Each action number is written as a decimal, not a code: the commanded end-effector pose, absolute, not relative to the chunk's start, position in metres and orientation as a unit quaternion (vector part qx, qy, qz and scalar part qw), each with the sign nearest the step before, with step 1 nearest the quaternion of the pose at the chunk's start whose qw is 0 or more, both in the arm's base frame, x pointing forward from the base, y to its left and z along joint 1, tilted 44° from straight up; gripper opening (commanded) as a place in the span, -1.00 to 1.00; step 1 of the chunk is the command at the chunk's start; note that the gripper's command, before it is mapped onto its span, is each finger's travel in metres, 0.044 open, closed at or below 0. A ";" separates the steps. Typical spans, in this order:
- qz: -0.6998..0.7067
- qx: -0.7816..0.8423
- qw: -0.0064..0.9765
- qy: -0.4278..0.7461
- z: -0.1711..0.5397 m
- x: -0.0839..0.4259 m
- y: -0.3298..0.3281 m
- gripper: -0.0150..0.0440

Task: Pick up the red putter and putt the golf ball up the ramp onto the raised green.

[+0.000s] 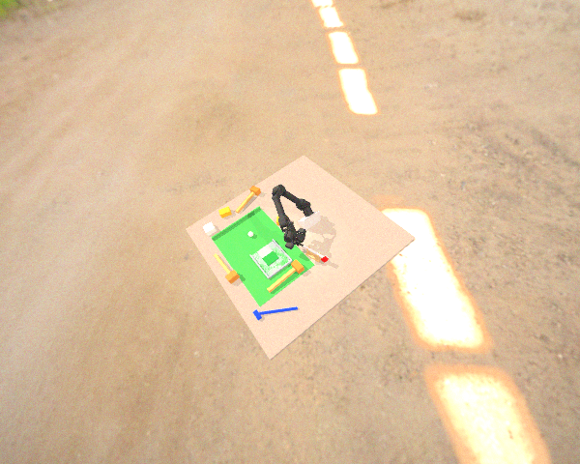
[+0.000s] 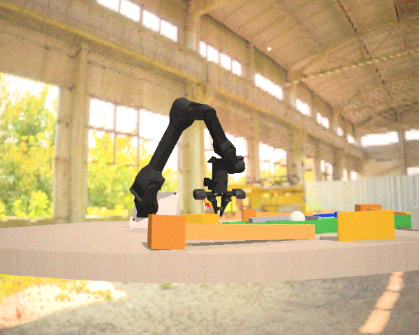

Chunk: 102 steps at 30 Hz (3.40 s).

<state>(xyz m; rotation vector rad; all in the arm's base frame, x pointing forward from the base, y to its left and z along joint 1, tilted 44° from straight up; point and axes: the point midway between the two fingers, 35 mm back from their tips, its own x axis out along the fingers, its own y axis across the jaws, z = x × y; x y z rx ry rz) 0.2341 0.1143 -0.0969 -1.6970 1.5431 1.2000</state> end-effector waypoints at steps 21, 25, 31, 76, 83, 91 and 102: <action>0.448 -0.630 0.273 0.573 -0.024 0.233 0.184 -0.49; 0.418 -0.625 0.301 0.586 -0.016 0.247 0.169 -0.49; 0.343 -0.600 0.374 0.618 0.024 0.272 0.140 -0.49; -0.229 -0.309 0.661 0.644 0.256 0.241 -0.095 -0.49; -0.264 -0.274 0.659 0.649 0.235 0.242 -0.116 -0.49; -0.267 -0.270 0.659 0.649 0.229 0.242 -0.121 -0.49; -0.268 -0.271 0.659 0.649 0.217 0.242 -0.134 -0.49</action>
